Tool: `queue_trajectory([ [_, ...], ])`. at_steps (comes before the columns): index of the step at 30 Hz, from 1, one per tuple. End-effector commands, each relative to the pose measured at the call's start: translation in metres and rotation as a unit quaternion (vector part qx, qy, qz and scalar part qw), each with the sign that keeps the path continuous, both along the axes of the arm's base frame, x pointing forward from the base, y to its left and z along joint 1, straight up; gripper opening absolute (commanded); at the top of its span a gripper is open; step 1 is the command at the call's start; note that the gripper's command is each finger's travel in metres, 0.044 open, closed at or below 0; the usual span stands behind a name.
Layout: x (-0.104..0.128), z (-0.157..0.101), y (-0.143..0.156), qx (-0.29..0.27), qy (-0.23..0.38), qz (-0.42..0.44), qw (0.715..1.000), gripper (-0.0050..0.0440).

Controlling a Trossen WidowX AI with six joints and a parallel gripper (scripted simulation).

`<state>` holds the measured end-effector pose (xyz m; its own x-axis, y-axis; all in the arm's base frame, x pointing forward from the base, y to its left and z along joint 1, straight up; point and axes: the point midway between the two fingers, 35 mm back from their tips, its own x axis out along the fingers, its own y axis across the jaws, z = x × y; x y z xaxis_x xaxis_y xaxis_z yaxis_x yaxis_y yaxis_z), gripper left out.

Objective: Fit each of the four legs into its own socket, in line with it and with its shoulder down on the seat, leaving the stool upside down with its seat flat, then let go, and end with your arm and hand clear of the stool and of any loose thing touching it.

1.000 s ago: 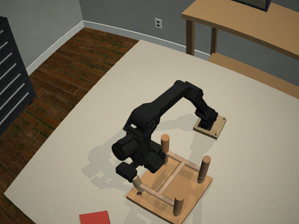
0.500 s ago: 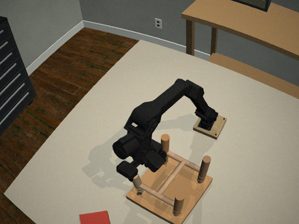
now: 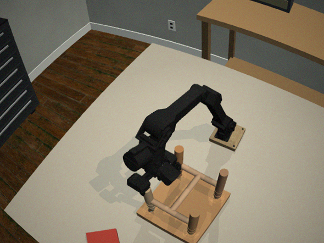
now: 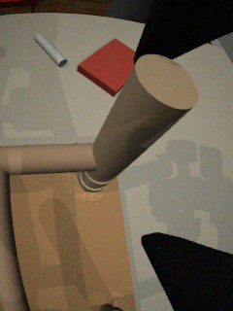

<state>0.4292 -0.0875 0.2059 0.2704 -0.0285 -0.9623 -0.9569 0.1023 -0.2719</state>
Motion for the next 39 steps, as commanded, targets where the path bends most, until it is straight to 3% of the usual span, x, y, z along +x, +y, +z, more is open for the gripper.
queue_trajectory([
  [1, -0.006, -0.001, 0.001, 0.000, 0.006, 0.001, 1.000, 0.0440],
  [26, -0.013, -0.001, 0.002, 0.000, 0.006, 0.001, 1.000, 0.0440],
  [32, 0.002, 0.000, 0.000, 0.000, 0.002, -0.001, 1.000, 0.0440],
  [39, 0.002, 0.005, 0.000, 0.000, 0.001, -0.001, 1.000, 0.0440],
])
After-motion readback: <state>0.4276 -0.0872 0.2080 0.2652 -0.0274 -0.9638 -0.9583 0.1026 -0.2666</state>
